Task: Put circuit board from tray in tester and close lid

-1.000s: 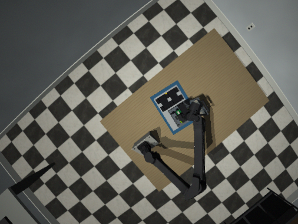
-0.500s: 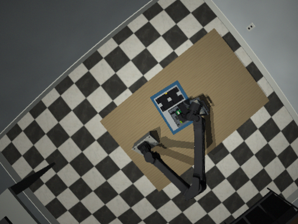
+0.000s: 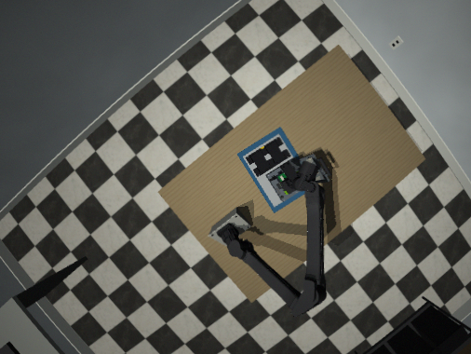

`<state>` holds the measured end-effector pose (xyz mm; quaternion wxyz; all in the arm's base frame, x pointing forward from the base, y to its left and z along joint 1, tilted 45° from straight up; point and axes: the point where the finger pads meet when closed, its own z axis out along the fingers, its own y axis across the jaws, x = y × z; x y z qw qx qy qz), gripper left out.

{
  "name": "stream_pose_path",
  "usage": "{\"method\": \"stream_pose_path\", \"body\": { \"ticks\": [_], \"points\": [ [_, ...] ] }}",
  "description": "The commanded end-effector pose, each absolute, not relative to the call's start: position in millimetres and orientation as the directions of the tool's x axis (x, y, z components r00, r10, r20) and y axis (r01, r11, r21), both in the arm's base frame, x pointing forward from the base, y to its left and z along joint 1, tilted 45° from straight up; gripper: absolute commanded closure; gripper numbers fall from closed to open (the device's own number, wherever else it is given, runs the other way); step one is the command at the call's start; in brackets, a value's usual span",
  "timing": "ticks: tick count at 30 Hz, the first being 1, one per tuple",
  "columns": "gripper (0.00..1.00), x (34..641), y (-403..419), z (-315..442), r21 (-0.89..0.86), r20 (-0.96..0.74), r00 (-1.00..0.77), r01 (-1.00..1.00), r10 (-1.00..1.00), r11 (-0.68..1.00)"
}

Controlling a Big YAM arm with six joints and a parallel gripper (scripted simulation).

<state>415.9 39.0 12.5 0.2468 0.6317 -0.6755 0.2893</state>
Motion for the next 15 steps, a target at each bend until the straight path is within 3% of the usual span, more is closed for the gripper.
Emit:
{"method": "stream_pose_path", "body": {
  "ticks": [1,15],
  "points": [
    [0.28,427.1,41.2,25.5,-0.112,0.687,-0.106,-0.993,-0.719,0.039],
    [0.28,425.9,36.6,25.0,-0.111,0.687,-0.105,-0.993,-0.719,0.039]
  ]
}}
